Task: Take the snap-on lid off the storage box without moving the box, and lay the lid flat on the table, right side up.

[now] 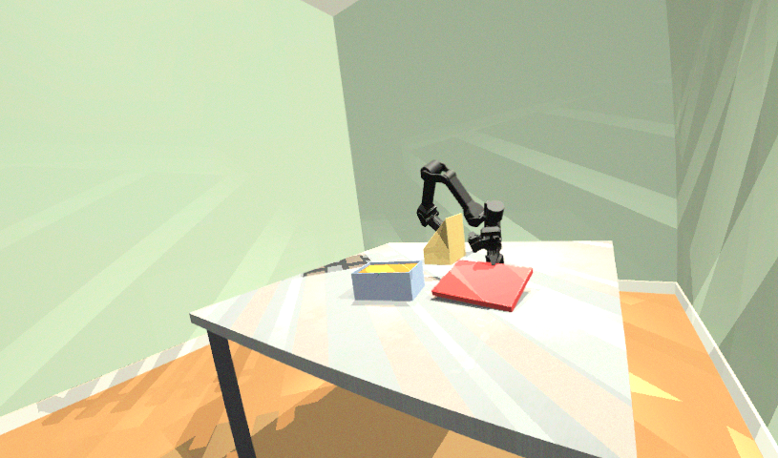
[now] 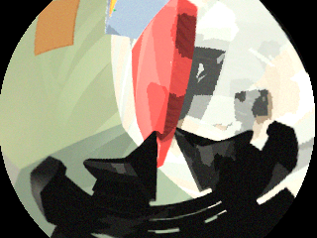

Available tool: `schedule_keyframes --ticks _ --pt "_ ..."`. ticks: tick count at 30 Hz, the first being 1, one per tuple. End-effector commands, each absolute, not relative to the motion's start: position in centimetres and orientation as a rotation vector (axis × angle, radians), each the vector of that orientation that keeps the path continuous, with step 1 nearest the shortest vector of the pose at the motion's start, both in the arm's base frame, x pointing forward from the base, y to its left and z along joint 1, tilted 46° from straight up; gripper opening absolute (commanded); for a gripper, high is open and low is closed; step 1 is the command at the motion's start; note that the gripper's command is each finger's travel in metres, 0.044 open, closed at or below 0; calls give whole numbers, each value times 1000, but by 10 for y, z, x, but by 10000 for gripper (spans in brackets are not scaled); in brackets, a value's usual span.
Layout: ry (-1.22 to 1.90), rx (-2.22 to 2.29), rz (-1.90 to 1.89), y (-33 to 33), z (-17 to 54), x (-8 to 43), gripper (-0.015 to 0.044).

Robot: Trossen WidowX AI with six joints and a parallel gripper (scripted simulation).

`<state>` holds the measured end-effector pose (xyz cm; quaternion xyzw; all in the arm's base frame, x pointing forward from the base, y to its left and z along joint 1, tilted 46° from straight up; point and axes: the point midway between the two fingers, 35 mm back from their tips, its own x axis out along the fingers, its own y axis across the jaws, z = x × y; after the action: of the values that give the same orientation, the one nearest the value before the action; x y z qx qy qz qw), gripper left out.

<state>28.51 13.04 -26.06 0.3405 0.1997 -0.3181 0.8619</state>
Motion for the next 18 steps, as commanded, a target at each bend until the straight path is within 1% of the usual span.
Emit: schedule_keyframes --ticks 1,5,6,7,13,14,18 --pt "421 707 -674 132 -260 286 158" --pt "421 707 -674 132 -260 286 262" --pt "421 707 -674 132 -260 286 275" --pt "421 707 -674 132 -260 286 275" --pt "422 707 -674 128 -260 272 433" --pt "422 707 -674 128 -260 270 440" --pt "423 707 -674 128 -259 262 440"
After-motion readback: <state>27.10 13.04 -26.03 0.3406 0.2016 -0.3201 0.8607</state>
